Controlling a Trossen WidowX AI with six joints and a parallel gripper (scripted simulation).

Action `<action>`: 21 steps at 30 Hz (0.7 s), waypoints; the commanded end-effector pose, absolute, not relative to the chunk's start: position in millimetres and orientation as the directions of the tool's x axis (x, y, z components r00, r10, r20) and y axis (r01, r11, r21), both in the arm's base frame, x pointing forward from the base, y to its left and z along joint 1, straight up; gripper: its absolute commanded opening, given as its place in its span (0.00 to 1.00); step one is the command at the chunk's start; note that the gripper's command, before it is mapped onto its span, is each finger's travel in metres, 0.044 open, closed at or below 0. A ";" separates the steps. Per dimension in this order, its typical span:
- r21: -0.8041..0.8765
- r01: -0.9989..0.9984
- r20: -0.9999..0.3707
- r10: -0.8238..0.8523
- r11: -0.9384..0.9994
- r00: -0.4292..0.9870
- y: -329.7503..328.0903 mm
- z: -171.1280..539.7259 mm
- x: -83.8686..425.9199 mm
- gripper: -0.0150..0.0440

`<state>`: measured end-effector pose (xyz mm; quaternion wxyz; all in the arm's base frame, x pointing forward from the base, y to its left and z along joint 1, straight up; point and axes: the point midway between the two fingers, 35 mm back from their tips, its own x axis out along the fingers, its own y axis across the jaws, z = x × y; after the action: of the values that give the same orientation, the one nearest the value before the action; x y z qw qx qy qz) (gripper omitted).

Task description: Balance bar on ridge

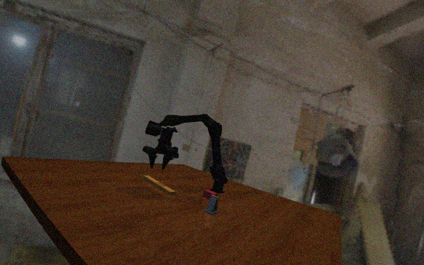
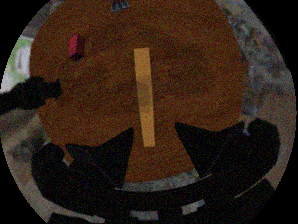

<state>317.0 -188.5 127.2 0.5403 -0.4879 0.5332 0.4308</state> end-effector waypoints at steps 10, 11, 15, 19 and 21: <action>-0.031 -0.981 -0.999 -0.018 0.194 0.028 -195.2 100.5 309.2 0.79; -0.031 -0.981 -0.999 -0.018 0.194 0.028 -195.3 94.3 309.4 0.79; -0.031 -0.981 -0.999 -0.018 0.194 0.028 -195.1 76.6 309.1 0.79; -0.031 -0.981 -0.999 -0.018 0.194 0.028 -195.1 76.6 309.1 0.79; -0.031 -0.981 -0.999 -0.018 0.194 0.028 -195.1 75.9 309.1 0.79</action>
<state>308.9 -195.7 79.1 0.5468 -0.4627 0.5426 0.4389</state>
